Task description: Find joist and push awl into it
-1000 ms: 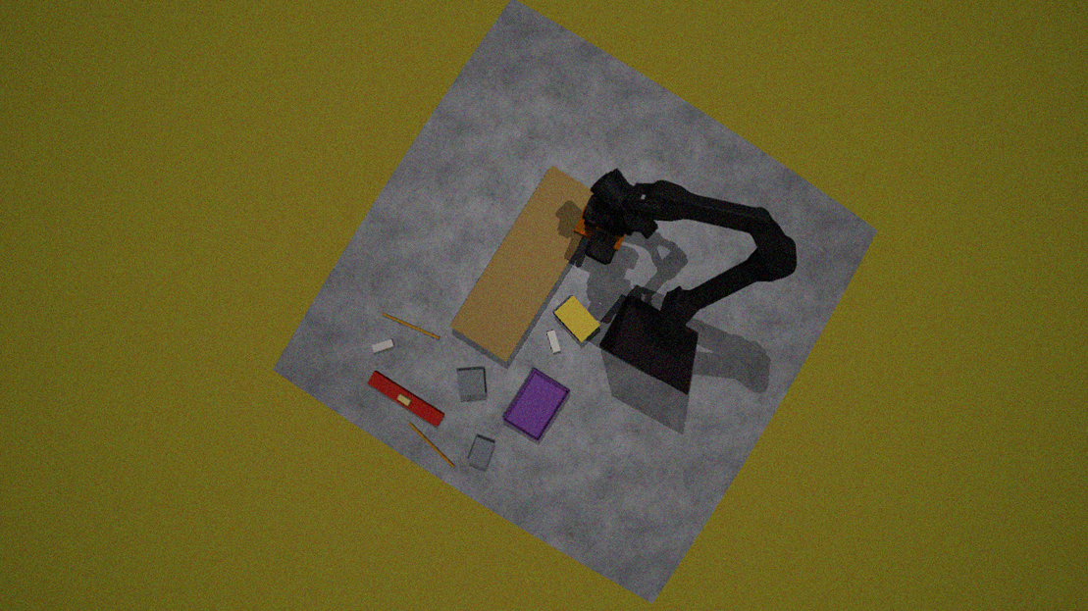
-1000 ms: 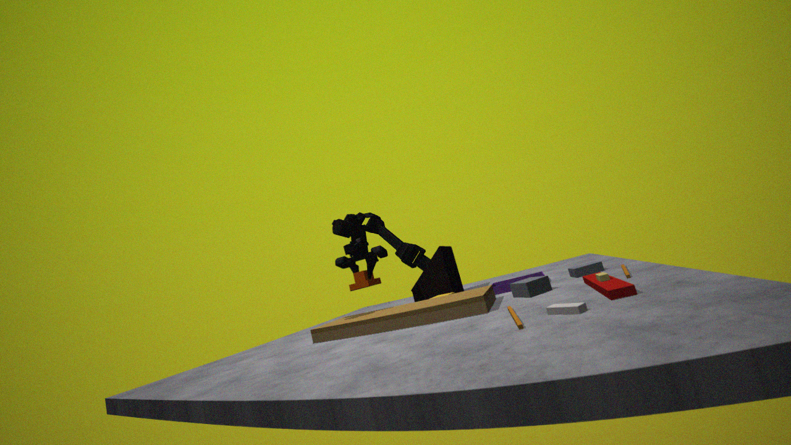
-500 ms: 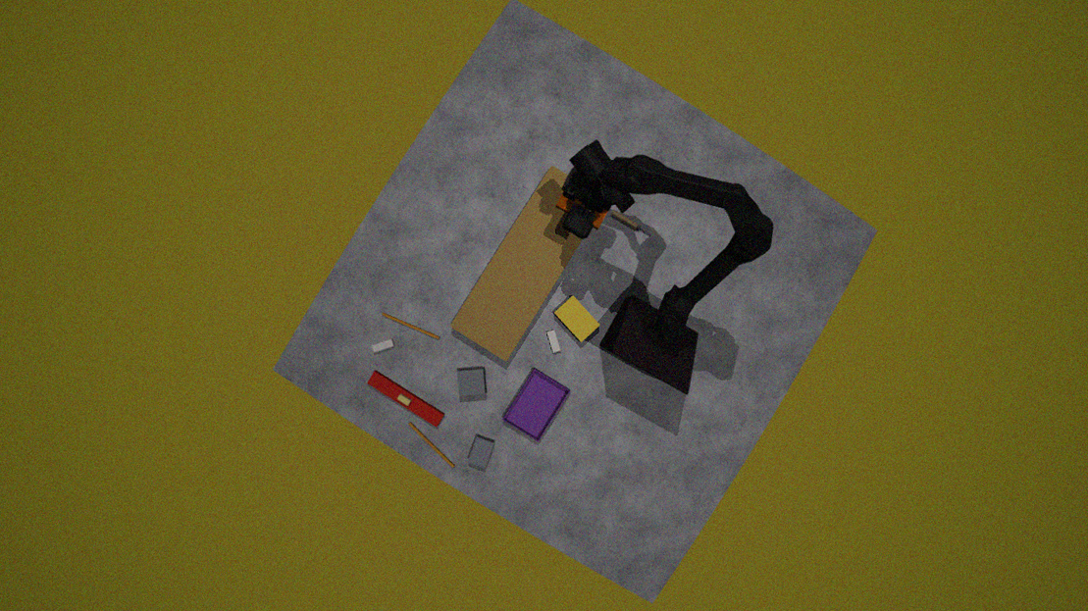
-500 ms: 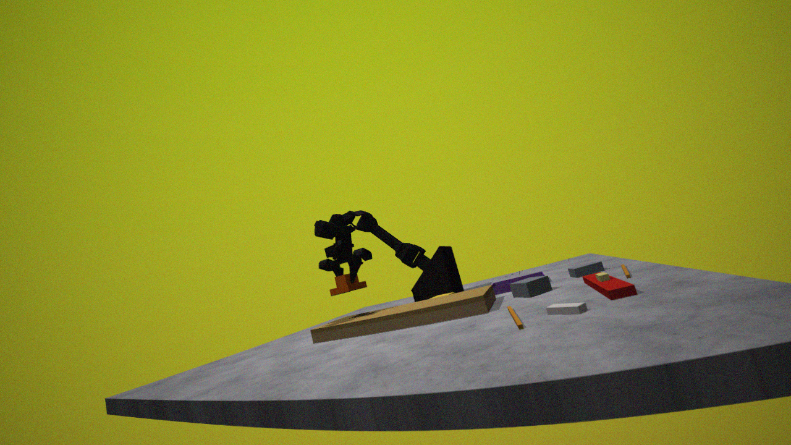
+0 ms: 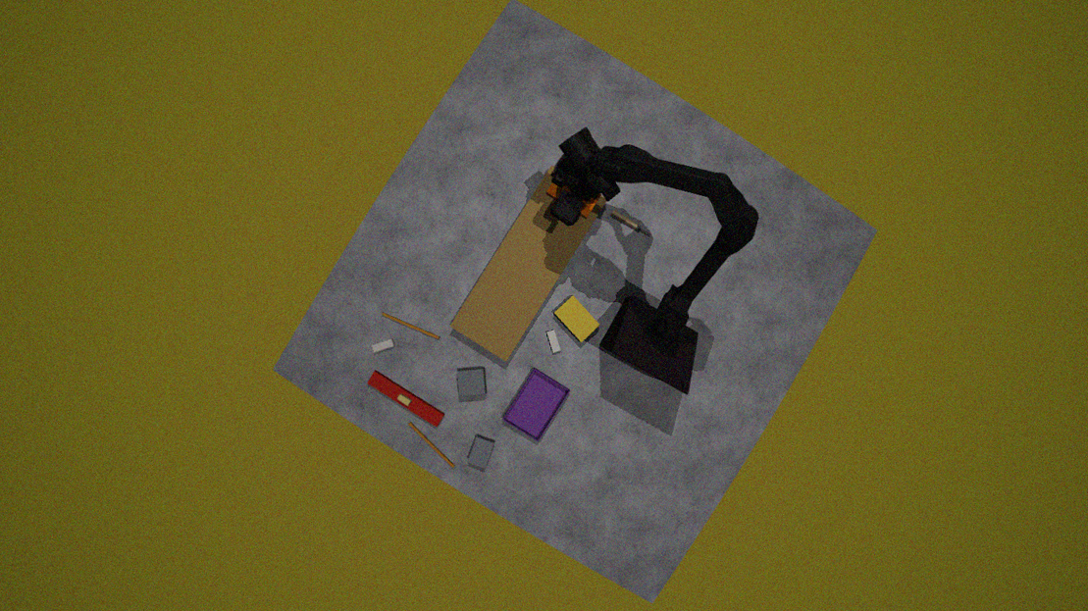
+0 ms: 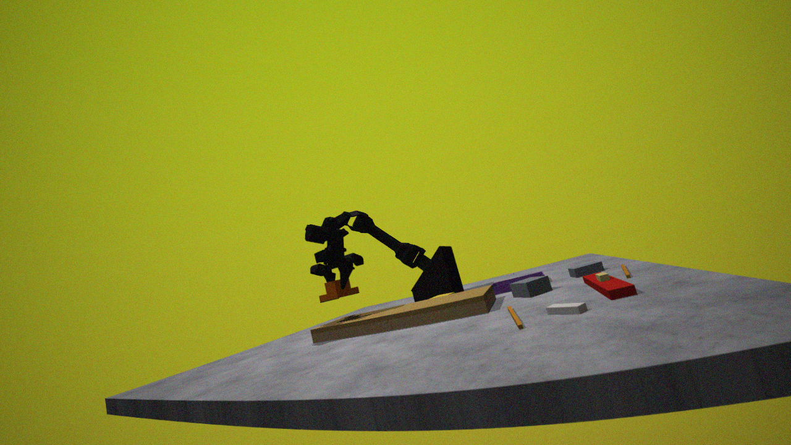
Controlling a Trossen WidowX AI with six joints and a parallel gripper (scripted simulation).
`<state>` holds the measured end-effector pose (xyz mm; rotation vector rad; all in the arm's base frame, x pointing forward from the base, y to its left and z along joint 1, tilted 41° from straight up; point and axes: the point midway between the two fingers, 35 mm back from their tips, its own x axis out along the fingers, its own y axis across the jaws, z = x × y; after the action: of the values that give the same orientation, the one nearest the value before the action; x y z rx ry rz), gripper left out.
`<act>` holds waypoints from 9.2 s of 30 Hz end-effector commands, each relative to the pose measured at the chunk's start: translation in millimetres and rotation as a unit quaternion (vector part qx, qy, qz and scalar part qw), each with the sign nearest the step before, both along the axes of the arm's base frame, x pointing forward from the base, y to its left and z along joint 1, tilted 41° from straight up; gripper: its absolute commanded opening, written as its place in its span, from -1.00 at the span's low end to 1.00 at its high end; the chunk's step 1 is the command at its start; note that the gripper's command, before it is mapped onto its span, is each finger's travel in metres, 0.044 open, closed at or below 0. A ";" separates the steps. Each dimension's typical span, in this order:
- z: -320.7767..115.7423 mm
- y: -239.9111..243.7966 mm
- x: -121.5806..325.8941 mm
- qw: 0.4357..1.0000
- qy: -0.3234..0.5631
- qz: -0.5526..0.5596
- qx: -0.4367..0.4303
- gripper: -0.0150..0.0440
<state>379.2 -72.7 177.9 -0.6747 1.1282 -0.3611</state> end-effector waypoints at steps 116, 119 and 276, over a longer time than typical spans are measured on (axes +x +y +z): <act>-175.2 93.5 -4.6 1.000 0.003 0.002 0.004 -0.49; -180.0 99.0 -5.1 1.000 0.003 0.002 0.004 -0.49; -222.7 149.1 -10.3 1.000 0.003 0.002 0.006 -0.49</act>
<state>367.6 83.7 -50.2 -0.6684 1.1354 -0.3412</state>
